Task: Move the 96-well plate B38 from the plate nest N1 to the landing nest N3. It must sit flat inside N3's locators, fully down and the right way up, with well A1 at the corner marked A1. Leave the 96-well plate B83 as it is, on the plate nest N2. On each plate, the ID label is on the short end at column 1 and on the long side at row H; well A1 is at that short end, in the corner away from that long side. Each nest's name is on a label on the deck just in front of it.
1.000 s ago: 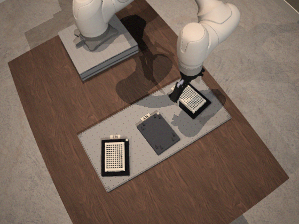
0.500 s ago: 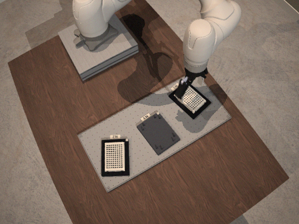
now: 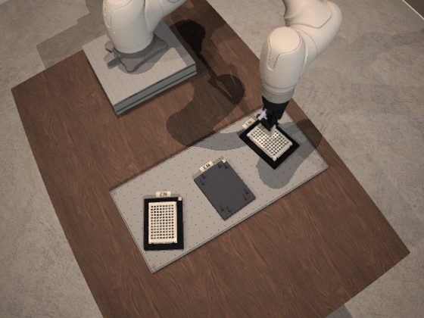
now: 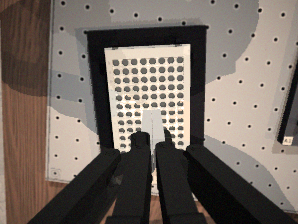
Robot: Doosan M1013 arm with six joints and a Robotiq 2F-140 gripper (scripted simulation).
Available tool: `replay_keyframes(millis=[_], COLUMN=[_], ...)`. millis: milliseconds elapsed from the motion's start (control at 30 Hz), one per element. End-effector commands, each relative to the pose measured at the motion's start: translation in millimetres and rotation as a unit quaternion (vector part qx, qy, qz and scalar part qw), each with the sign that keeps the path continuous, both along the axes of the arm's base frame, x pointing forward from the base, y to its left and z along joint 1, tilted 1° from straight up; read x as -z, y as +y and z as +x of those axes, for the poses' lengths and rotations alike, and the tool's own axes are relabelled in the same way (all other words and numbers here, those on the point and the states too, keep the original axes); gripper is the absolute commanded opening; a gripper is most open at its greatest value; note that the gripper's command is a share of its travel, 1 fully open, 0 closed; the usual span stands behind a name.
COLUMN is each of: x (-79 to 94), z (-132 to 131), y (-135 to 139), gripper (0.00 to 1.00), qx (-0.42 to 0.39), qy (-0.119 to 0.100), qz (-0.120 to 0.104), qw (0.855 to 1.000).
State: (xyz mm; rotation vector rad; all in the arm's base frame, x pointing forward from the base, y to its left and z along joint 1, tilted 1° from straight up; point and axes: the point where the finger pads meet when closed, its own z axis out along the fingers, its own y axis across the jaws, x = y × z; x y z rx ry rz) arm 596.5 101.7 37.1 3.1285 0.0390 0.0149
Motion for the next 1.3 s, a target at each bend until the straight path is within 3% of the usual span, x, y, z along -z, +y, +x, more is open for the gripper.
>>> replay_keyframes(millis=[0,833,867,1267], x=[1.7,1.7,1.7,1.7], z=[2.5,2.5,2.5,2.5], y=[0.7,0.7,0.7,0.7], gripper=[0.0,0.0,0.66,0.66], qx=[0.0,0.0,0.0,0.0], qy=[-0.001,-0.001,-0.001,-0.001], qz=[-0.001,-0.001,-0.001,-0.001], qw=[1.0,1.0,1.0,1.0])
